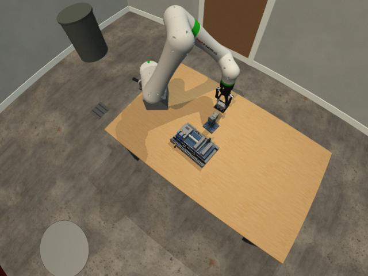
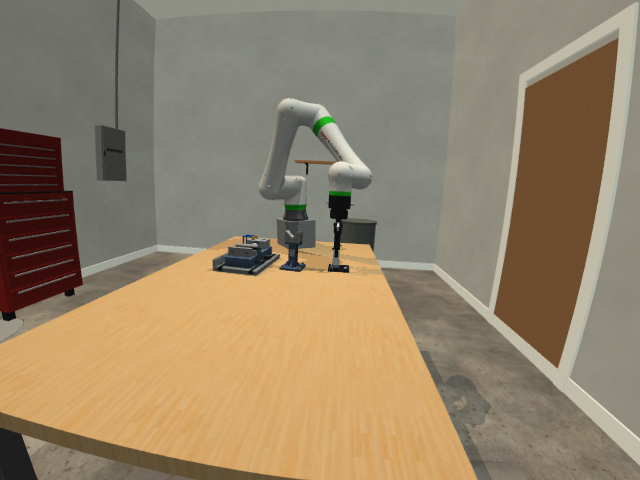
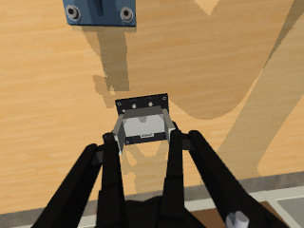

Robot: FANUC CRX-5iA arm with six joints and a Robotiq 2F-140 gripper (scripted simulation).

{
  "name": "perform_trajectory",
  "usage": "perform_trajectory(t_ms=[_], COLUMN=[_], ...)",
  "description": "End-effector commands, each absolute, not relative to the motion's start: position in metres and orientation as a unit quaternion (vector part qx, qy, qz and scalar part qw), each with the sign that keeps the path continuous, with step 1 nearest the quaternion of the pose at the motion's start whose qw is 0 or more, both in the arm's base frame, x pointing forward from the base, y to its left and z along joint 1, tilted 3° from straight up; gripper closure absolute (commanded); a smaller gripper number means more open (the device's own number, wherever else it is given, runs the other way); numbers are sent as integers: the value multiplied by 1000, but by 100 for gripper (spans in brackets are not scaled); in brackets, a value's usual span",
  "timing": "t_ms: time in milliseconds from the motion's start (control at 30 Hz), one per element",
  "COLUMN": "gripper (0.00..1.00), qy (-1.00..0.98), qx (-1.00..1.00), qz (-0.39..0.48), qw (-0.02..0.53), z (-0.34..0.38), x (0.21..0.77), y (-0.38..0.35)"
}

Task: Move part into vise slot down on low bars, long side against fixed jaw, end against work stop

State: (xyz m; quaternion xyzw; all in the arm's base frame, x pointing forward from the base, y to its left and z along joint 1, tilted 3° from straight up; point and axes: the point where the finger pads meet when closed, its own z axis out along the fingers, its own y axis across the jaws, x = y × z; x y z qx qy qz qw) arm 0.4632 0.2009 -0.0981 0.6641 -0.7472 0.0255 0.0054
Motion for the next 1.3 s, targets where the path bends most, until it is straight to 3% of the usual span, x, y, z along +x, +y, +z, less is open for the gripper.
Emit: perform_trajectory(t_ms=[0, 1267], gripper=[100, 100], qy=[-747, -747], qx=[664, 664], qz=[26, 26], qw=[5, 5], z=[-96, 20], x=[463, 460], y=[201, 206])
